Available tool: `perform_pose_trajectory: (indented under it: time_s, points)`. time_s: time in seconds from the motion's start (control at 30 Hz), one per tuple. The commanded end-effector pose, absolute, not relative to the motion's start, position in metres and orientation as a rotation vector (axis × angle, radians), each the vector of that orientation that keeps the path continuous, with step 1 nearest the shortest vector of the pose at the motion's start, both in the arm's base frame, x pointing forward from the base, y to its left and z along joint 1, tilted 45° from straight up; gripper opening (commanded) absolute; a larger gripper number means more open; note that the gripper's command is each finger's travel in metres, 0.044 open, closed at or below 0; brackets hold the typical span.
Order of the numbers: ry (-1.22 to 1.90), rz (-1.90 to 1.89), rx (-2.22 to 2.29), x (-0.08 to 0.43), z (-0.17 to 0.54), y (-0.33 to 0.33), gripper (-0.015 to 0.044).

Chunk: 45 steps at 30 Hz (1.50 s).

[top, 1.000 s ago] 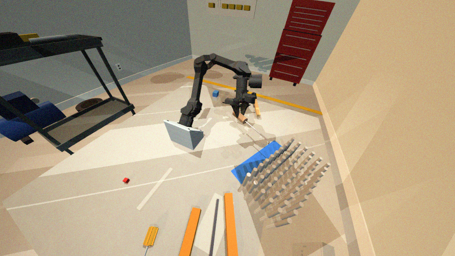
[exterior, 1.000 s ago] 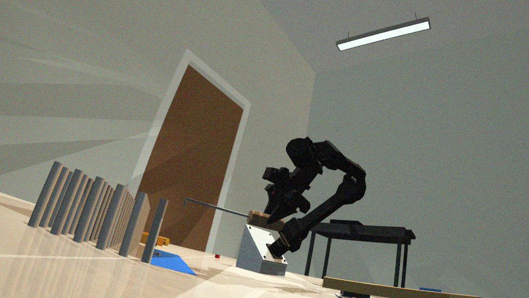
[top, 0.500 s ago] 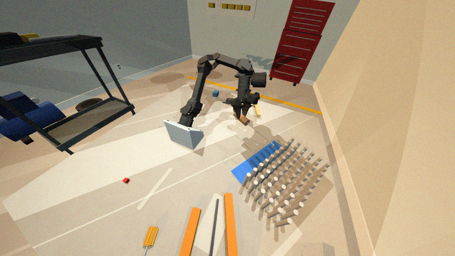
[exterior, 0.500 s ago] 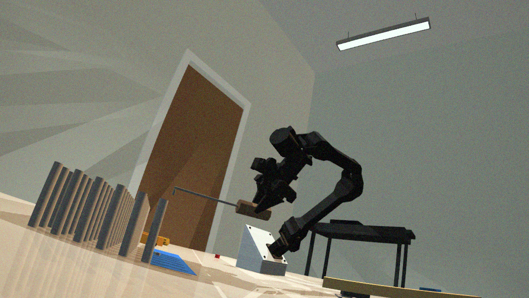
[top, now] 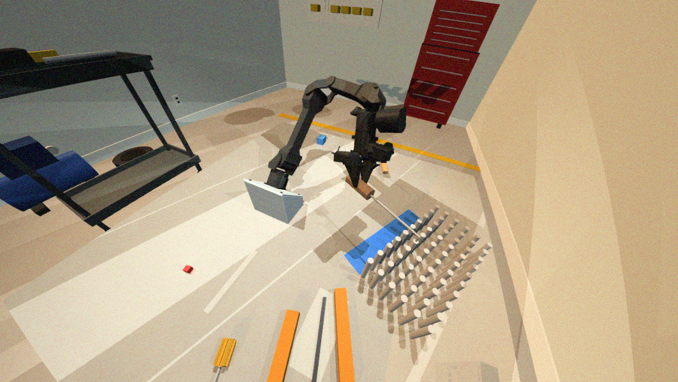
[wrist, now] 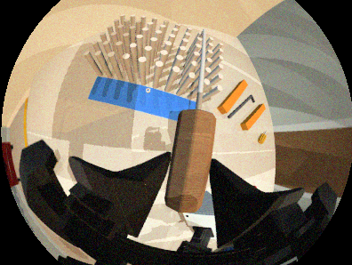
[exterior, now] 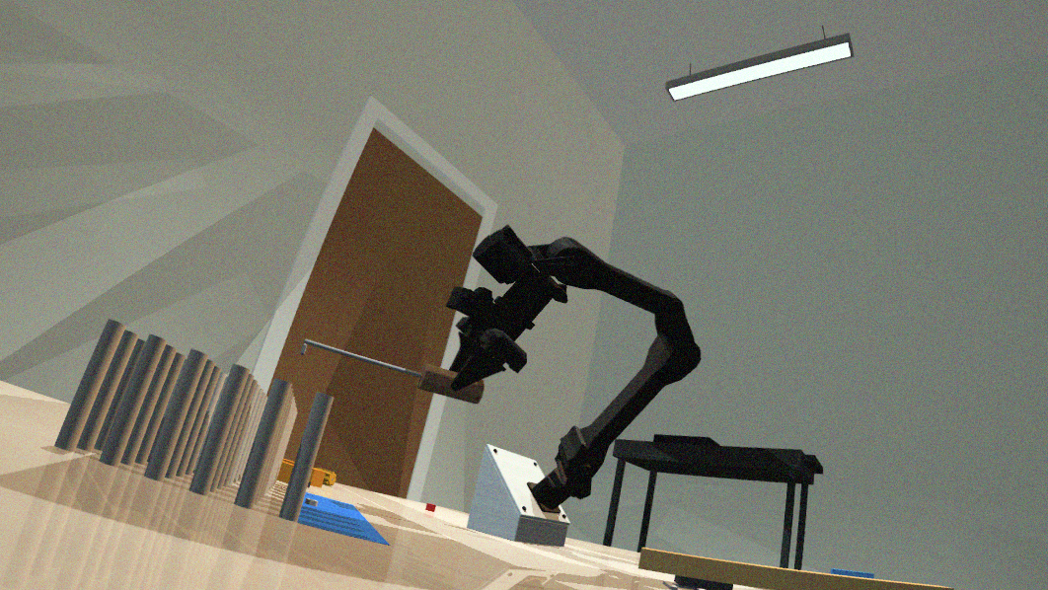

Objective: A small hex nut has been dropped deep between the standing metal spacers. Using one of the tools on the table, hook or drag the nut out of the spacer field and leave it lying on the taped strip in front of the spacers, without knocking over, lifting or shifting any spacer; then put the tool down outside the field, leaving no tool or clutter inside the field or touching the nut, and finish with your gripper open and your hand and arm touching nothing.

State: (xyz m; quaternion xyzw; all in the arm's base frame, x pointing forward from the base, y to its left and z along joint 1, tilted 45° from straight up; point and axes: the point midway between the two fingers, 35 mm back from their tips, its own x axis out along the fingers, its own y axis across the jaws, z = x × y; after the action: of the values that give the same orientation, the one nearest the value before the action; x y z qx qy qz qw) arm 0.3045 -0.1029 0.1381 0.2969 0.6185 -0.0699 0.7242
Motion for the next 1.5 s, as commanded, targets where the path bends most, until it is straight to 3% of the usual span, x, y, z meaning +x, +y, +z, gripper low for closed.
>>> perform_pose_trajectory:
  time_s: [0.0,0.7,1.47]
  points:
    - [1.359,-0.156,0.626,0.305,0.126,-0.136,0.0]
    - [1.369,-0.158,0.674,0.273,0.074,-0.228,0.0]
    - [1.357,-0.064,0.68,0.179,-0.006,-0.324,0.0]
